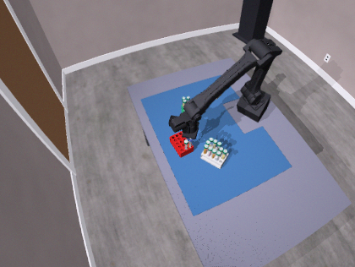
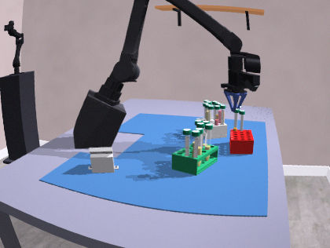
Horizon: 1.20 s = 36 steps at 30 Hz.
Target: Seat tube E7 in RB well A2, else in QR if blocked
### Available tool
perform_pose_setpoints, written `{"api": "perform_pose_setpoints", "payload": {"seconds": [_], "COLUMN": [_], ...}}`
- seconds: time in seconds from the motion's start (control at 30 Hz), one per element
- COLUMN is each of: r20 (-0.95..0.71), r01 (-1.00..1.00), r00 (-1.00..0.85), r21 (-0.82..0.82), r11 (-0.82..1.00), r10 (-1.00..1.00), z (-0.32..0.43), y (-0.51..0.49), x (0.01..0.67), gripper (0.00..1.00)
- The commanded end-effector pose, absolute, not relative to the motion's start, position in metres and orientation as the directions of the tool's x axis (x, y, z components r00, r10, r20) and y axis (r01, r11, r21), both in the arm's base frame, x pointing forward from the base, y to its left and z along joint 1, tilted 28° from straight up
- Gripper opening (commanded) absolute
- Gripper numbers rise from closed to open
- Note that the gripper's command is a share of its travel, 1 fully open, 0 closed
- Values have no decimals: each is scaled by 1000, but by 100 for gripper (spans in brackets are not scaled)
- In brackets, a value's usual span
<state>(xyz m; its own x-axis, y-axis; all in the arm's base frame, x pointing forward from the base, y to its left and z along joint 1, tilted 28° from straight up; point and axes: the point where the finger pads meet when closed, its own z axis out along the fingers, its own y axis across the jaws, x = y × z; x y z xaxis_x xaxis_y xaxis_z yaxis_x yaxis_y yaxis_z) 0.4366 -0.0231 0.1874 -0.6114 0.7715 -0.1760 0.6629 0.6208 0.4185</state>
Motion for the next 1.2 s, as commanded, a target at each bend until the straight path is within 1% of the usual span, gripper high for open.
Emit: {"api": "perform_pose_setpoints", "payload": {"seconds": [0.0, 0.2, 0.6, 1.13, 1.17], "r20": [-221, -190, -195, -214, -214], "r01": [631, 650, 650, 640, 640], "r00": [-601, -610, -606, -600, -600], "r21": [459, 435, 438, 450, 450], "r11": [625, 623, 621, 623, 623], "r10": [768, 769, 771, 771, 771], "z": [210, 185, 182, 195, 195], "y": [-21, -18, -20, -24, -24], "x": [459, 446, 443, 446, 446], "gripper": [0, 0, 0, 0, 24]}}
